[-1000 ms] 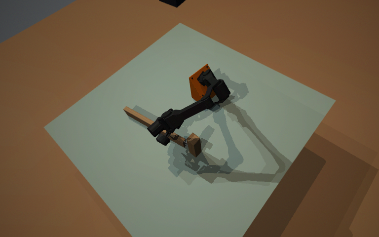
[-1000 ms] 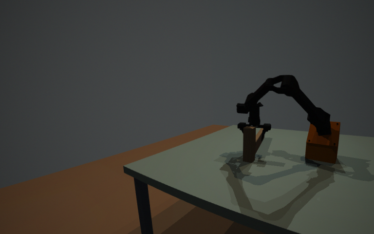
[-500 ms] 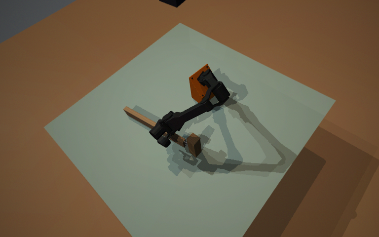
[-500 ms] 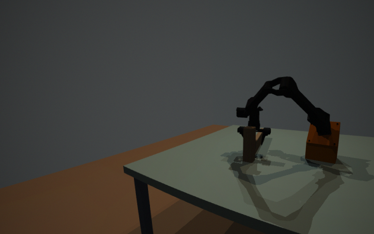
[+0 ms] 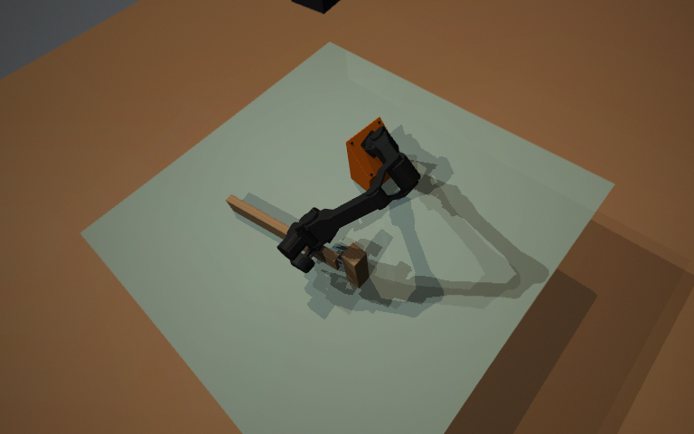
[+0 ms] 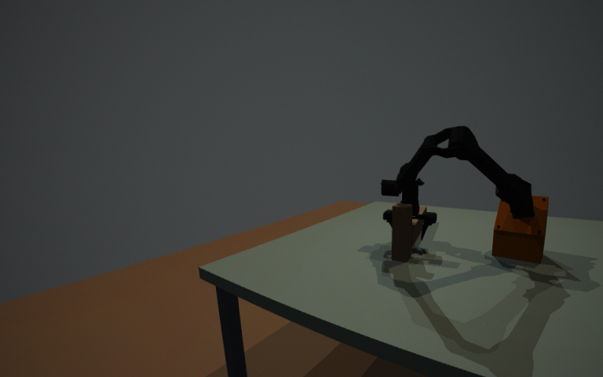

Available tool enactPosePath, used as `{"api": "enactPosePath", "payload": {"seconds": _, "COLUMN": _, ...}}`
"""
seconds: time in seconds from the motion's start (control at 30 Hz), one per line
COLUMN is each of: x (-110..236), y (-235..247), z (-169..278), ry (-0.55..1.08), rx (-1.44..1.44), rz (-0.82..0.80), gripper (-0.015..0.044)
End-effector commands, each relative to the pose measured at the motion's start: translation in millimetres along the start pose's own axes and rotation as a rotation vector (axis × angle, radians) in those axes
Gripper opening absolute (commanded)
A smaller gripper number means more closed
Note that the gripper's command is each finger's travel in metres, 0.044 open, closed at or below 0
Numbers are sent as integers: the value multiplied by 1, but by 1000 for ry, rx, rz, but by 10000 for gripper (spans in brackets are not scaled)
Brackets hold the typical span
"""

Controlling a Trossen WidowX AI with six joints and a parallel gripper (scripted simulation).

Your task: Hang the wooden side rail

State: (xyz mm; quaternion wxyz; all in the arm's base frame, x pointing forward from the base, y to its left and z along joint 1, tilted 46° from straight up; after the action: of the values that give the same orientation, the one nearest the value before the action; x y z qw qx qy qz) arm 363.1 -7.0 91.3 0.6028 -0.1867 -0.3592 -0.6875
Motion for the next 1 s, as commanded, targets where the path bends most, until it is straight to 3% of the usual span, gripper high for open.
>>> {"api": "enactPosePath", "payload": {"seconds": 0.0, "x": -5, "y": -1, "z": -1, "ry": -3, "rx": -6, "rz": 1, "gripper": 440}}
{"api": "enactPosePath", "payload": {"seconds": 0.43, "x": -5, "y": -1, "z": -1, "ry": -3, "rx": -6, "rz": 1, "gripper": 99}}
{"api": "enactPosePath", "payload": {"seconds": 0.63, "x": -5, "y": -1, "z": -1, "ry": -3, "rx": -6, "rz": 1, "gripper": 59}}
{"api": "enactPosePath", "payload": {"seconds": 0.73, "x": -5, "y": -1, "z": -1, "ry": -3, "rx": -6, "rz": 1, "gripper": 0}}
{"api": "enactPosePath", "payload": {"seconds": 0.97, "x": -5, "y": -1, "z": -1, "ry": -3, "rx": -8, "rz": 1, "gripper": 0}}
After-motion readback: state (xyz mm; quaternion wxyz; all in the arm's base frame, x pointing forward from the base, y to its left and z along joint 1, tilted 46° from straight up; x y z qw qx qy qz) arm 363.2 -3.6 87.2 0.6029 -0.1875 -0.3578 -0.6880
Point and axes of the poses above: the point midway between the two fingers, 35 mm back from their tips, its own x axis back along the fingers, its own y axis across the jaws, z = x × y, the point moved 9 cm from there along x, back along the fingers, and after that the axes turned 4 degrees about x, right-handed, at the moved point
